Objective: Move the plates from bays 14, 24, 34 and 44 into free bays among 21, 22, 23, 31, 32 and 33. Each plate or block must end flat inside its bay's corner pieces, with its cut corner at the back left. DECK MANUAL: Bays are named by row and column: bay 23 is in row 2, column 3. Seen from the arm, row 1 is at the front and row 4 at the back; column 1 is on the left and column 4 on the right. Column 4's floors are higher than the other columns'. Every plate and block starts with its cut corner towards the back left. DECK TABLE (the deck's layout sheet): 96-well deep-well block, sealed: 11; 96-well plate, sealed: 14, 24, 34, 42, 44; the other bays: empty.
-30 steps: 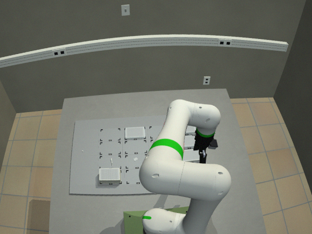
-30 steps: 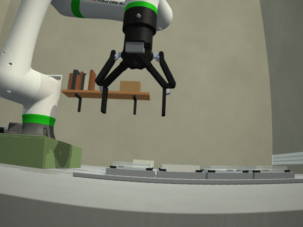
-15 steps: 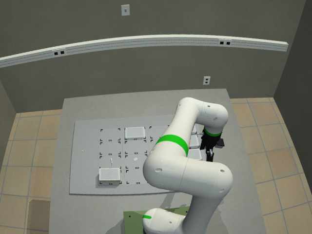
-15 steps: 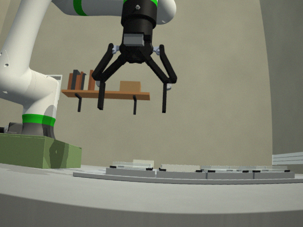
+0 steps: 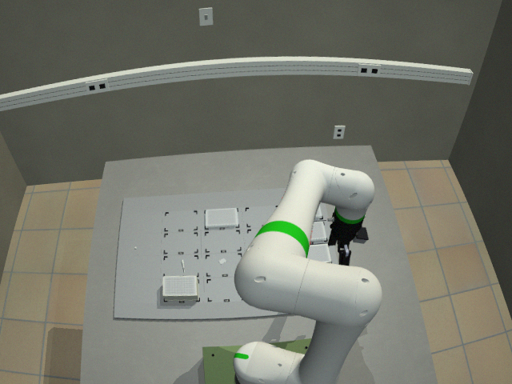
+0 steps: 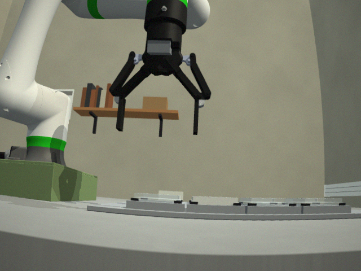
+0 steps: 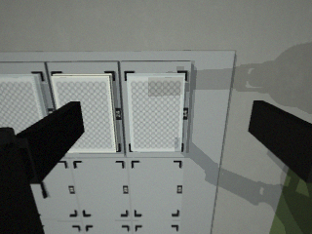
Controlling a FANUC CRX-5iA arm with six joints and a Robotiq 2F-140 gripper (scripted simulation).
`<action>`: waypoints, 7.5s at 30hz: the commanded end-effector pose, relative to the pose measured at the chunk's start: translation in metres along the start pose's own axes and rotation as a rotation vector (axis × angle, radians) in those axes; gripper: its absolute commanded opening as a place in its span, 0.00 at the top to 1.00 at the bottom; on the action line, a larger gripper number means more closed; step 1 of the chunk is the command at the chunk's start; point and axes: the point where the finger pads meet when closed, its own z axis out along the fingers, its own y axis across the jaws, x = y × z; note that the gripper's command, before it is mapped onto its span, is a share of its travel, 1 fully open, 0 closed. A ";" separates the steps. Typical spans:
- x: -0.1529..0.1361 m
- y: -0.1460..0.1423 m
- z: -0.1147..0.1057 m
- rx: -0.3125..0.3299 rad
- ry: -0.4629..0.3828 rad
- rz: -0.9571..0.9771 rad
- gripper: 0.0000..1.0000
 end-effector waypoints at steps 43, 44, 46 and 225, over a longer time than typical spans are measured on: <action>0.000 -0.068 -0.001 0.002 0.001 0.000 0.00; 0.000 -0.072 -0.001 0.002 0.001 0.000 0.00; 0.000 -0.080 -0.001 0.002 0.001 0.000 0.00; -0.252 -0.108 0.014 0.002 0.001 0.000 0.00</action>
